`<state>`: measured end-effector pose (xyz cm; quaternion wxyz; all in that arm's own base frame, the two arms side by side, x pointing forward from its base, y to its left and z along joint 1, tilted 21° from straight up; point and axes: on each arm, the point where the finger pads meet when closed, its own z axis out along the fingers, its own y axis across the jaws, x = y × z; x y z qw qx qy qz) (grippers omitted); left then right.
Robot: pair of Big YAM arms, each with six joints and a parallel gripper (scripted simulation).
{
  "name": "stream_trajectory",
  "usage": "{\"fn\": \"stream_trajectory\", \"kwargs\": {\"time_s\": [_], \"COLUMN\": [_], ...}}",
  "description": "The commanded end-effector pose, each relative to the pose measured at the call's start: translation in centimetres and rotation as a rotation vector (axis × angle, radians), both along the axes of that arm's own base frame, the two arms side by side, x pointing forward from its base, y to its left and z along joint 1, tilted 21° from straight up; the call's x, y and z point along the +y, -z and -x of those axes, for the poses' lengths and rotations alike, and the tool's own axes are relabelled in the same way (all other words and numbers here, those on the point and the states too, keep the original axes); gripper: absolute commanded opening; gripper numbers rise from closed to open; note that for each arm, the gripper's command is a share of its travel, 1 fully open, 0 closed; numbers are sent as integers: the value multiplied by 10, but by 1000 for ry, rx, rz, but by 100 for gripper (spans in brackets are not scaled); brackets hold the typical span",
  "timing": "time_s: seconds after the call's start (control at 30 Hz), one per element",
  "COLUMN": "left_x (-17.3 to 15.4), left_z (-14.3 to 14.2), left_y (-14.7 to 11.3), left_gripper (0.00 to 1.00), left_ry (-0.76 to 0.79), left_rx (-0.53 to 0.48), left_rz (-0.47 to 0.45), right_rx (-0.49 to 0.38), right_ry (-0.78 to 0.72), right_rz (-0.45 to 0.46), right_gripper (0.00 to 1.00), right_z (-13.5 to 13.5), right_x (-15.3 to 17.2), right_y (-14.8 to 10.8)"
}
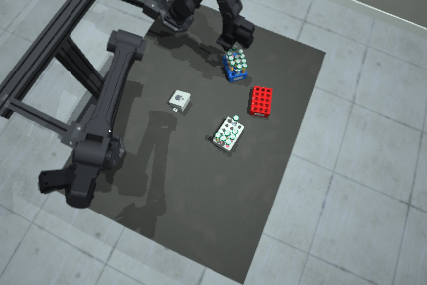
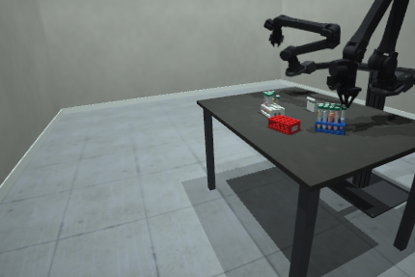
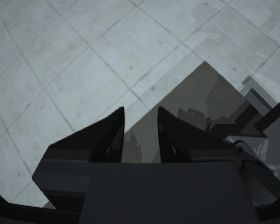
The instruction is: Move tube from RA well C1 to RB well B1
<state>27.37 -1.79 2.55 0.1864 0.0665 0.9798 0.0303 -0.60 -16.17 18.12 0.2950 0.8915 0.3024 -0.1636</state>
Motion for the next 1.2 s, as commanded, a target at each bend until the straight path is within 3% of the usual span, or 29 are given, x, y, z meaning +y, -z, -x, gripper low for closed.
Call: {"fn": "stream_trajectory", "kwargs": {"time_s": [0.0,0.23,0.27,0.57,0.6,0.67,1.17], "left_x": [3,3,3,3,3,-1,-1], "left_z": [2,2,2,2,2,-6,-6], "left_y": [7,7,7,7,7,-3,-3], "left_gripper": [0,0,24,24,30,30,30], "left_ry": [-1,-1,-1,-1,-1,1,1], "left_rx": [16,17,17,17,17,-7,-7], "left_rz": [1,1,1,1,1,3,3], "right_rx": [-8,-8,-8,-8,-8,-8,-8], "right_ry": [0,0,0,0,0,0,0], "right_rz": [33,33,33,33,33,33,33], "right_gripper": [30,30,30,30,30,30,30], "right_z": [-1,-1,-1,-1,-1,-1,-1], "right_x": [-2,-2,-2,-2,-2,-2,-2], "right_y": [-16,-16,-16,-16,-16,-16,-16]}}
